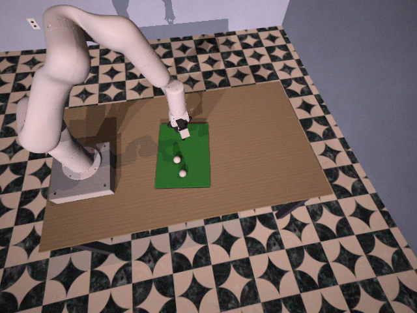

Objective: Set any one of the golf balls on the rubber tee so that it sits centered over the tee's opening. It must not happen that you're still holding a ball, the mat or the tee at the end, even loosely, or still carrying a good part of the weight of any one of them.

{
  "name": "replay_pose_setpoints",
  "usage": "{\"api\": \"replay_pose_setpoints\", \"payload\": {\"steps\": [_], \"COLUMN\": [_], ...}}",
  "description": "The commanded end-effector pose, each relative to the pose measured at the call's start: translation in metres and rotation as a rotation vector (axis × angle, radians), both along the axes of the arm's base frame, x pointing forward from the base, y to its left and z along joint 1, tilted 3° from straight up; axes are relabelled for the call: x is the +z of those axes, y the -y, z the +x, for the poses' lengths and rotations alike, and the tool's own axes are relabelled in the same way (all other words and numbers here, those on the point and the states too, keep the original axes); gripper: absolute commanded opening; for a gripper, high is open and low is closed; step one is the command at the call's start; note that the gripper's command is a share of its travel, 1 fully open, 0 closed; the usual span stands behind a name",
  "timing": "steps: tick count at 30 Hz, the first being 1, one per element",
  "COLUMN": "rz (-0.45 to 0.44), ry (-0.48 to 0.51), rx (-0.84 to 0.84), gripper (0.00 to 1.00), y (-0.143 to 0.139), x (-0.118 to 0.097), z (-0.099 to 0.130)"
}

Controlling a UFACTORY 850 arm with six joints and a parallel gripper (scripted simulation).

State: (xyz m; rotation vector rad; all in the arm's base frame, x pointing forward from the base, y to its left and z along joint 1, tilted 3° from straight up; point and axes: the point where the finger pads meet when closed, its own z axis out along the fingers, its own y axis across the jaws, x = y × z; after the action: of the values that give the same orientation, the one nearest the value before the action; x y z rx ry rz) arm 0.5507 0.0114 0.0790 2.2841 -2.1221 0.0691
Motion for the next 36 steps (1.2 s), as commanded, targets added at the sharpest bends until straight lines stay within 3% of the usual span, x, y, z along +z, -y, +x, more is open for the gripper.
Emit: {"api": "replay_pose_setpoints", "payload": {"steps": [1, 20, 34, 35, 36], "rz": [-0.005, -0.007, -0.007, -0.007, -0.007], "ry": [0.001, 0.001, 0.002, 0.002, 0.002], "rx": [-0.002, -0.002, -0.002, -0.002, -0.002], "gripper": [0.00, 0.00, 0.00, 1.00, 1.00], "y": [-0.001, 0.000, 0.000, 0.000, 0.000], "x": [-0.038, -0.054, -0.055, -0.055, -0.055], "z": [0.006, 0.007, 0.007, 0.007, 0.007]}}
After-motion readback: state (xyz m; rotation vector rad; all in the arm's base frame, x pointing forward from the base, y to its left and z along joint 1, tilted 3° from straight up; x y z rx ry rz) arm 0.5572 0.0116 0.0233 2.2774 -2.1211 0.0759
